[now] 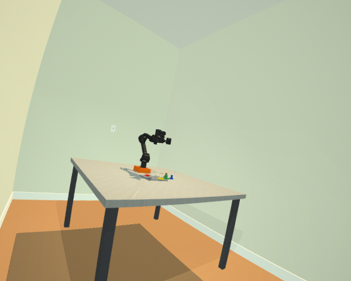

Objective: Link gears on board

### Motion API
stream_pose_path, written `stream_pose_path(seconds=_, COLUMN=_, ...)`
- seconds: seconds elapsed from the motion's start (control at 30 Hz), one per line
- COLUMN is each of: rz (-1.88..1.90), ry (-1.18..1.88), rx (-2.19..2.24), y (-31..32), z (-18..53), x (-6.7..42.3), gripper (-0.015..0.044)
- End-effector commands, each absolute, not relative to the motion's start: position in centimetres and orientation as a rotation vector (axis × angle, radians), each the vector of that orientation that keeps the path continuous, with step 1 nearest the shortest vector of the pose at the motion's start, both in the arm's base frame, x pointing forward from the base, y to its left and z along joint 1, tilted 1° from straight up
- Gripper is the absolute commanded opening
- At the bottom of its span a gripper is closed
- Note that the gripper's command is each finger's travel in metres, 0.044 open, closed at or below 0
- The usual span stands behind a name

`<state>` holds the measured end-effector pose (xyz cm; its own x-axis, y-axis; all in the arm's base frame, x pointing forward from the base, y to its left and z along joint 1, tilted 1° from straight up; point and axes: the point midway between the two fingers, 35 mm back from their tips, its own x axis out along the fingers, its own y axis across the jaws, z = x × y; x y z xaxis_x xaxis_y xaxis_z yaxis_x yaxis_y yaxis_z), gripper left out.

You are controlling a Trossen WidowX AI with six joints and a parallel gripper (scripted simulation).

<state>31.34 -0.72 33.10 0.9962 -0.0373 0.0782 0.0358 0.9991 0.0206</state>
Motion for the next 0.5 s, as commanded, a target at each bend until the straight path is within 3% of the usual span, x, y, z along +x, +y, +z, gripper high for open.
stream_pose_path(seconds=0.0, rz=-0.032, ry=-0.067, rx=0.024, y=-0.6, z=32.9, x=31.5, gripper=0.0426)
stream_pose_path(seconds=0.23, rz=0.087, ry=0.404, rx=0.164, y=5.1, z=25.0, x=36.0, gripper=0.044)
stream_pose_path(seconds=0.47, rz=0.103, ry=0.938, rx=0.215, y=11.7, z=15.9, x=35.7, gripper=0.044)
